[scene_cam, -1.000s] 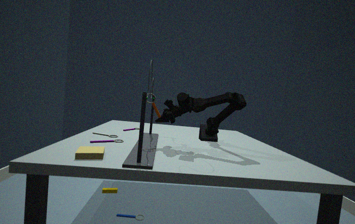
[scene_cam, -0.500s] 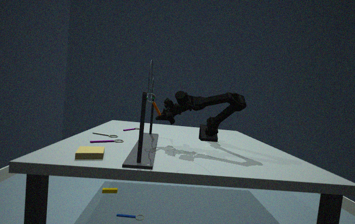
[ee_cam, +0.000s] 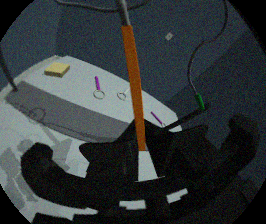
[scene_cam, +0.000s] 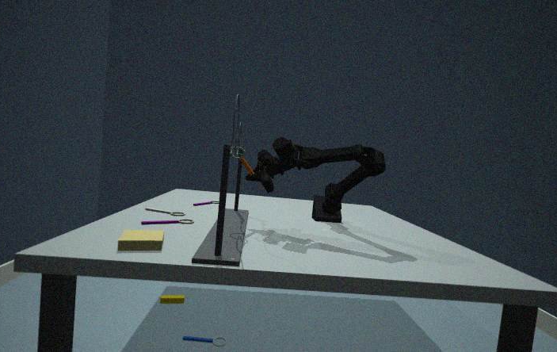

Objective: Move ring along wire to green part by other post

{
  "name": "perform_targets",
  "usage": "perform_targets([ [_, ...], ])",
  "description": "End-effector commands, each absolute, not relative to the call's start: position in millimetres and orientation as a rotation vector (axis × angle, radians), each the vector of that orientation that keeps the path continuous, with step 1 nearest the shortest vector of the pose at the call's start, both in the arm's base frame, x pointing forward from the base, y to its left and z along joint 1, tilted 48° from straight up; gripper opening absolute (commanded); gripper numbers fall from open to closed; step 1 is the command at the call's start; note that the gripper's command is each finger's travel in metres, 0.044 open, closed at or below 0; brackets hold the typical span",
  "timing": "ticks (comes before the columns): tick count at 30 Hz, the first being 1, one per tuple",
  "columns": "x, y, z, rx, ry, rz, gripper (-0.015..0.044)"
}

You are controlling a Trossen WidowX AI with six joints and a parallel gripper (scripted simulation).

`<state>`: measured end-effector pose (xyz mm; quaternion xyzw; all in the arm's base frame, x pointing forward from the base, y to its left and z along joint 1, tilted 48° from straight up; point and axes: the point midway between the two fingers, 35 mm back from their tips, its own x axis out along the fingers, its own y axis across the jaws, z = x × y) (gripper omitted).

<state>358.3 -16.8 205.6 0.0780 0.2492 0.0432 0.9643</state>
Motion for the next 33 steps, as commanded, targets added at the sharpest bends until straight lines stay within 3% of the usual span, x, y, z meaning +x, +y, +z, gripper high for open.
perform_targets([
  [1, 358, -34, 207, 0.061, 0.511, 0.056, -0.0150],
  [33, 351, -137, 247, -0.676, 0.558, -0.134, -0.0150],
])
